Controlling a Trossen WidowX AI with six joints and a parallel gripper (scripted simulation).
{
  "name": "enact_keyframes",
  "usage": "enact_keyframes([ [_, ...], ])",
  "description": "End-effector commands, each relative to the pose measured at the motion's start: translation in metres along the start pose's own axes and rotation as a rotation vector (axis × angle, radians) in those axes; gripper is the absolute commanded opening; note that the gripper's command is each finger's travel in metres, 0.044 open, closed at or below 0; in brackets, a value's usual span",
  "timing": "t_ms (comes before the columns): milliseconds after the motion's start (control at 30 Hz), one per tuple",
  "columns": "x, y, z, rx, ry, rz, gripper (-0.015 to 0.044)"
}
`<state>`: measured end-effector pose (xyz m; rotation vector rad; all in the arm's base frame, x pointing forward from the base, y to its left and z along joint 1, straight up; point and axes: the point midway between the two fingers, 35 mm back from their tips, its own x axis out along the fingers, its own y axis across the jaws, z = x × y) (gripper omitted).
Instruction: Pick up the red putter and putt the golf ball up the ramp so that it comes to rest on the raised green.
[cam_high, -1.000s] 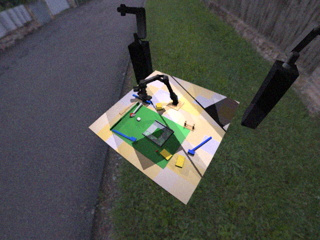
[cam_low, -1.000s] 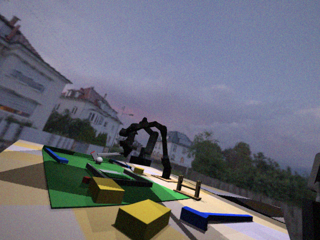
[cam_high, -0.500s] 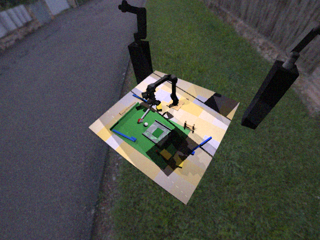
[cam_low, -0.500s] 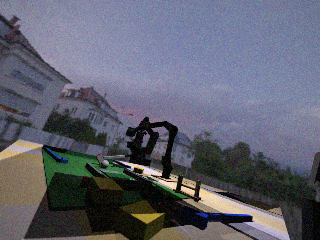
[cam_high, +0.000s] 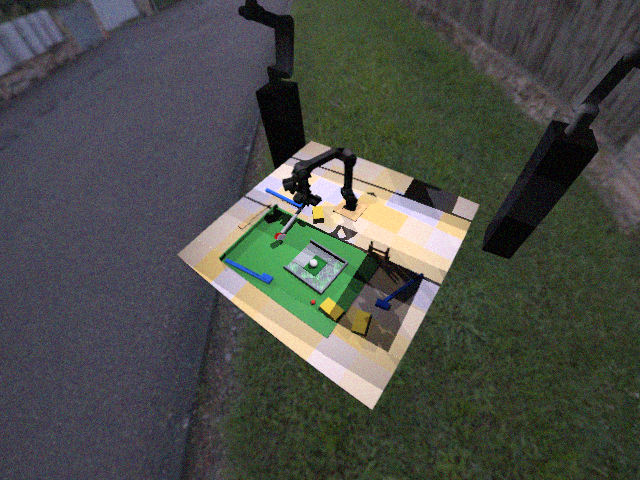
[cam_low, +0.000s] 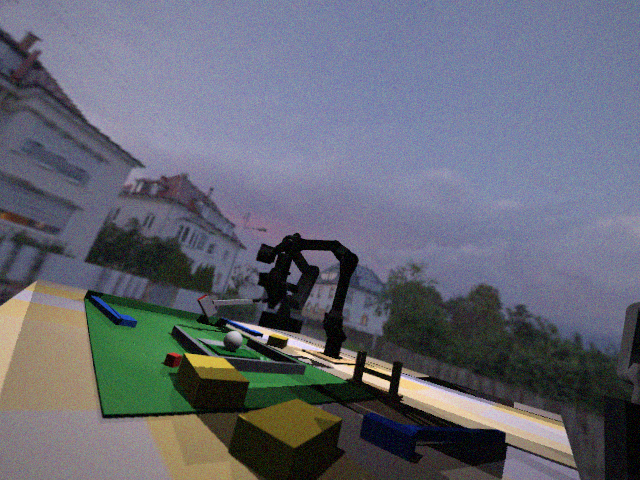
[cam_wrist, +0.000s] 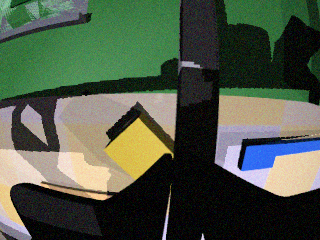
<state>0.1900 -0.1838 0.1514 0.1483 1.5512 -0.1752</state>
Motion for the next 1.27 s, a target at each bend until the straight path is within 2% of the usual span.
enact_keyframes([
  [0,-0.0167,0.0008,-0.0007,0.005,-0.006,-0.002,0.0],
  [1233,-0.0103,0.0,-0.0001,0.0,-0.005,-0.003,0.0],
])
